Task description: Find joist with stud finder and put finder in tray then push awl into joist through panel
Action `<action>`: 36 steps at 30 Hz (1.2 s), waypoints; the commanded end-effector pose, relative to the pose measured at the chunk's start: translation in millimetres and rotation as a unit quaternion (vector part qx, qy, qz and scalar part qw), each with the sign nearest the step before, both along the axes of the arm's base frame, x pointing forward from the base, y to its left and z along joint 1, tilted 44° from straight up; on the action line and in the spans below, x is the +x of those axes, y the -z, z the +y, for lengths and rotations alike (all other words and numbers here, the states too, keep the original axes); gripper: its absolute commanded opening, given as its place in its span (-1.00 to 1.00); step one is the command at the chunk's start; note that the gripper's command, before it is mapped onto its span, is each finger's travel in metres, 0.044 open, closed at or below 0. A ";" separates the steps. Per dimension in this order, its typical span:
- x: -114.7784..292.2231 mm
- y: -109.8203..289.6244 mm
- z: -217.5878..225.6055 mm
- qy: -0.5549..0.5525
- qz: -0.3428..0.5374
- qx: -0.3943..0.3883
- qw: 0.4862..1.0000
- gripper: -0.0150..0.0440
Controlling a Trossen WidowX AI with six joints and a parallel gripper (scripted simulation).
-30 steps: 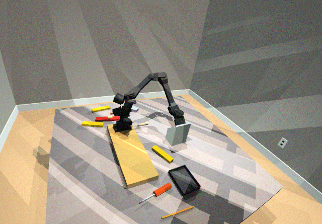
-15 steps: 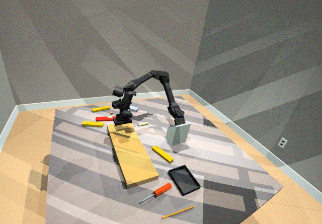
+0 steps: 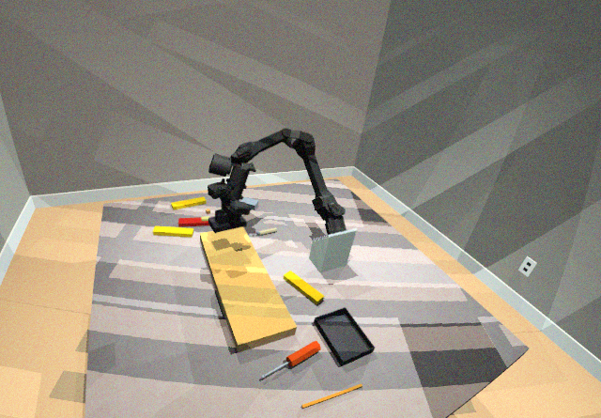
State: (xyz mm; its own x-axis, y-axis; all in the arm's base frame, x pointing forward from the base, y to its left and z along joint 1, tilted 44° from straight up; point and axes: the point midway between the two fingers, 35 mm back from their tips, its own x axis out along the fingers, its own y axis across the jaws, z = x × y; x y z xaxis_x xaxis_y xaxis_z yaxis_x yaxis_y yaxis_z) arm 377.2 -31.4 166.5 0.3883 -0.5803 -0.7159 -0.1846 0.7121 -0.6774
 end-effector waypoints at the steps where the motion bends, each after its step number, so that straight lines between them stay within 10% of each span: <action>1: 7.5 20.2 30.4 -0.039 0.023 0.009 0.999 -0.49; 36: -95.2 238.5 265.2 -0.353 0.290 0.002 0.890 -0.49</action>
State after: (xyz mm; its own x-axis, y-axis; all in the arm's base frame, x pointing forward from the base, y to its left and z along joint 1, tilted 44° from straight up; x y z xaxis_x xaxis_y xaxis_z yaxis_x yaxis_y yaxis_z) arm 295.9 220.0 -58.5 0.2329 -0.3453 -0.9091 -0.8781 0.3272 -0.3492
